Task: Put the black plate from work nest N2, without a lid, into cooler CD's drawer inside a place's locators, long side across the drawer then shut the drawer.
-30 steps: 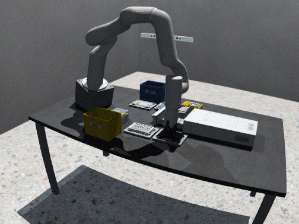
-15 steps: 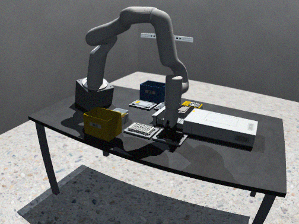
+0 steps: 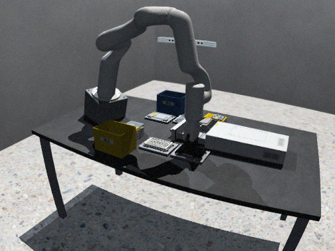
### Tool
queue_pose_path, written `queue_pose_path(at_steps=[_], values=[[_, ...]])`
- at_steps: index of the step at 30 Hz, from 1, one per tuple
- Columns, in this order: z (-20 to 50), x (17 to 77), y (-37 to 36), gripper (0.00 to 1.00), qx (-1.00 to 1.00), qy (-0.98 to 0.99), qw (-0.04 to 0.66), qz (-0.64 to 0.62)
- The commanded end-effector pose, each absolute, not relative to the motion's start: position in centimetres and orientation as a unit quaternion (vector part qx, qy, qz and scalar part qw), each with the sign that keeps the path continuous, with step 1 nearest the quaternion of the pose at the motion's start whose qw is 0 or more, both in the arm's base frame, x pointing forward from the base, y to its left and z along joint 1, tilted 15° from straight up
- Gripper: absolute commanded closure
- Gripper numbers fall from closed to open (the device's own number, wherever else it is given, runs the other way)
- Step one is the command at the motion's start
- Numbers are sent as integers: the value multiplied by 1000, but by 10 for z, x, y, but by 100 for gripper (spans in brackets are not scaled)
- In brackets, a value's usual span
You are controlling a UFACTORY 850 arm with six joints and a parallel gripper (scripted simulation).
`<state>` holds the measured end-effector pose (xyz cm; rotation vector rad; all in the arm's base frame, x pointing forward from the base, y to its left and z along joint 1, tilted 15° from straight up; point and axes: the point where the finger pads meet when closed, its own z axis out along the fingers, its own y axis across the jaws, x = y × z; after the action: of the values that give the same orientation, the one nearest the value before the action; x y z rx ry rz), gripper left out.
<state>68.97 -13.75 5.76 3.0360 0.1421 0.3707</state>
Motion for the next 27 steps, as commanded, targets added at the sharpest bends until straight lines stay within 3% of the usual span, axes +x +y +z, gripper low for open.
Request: queue_pose_path(at_steps=[1,27], values=[[62,690,-137,100,991,46,40,122],[72,687,-137,100,991,46,40,122]])
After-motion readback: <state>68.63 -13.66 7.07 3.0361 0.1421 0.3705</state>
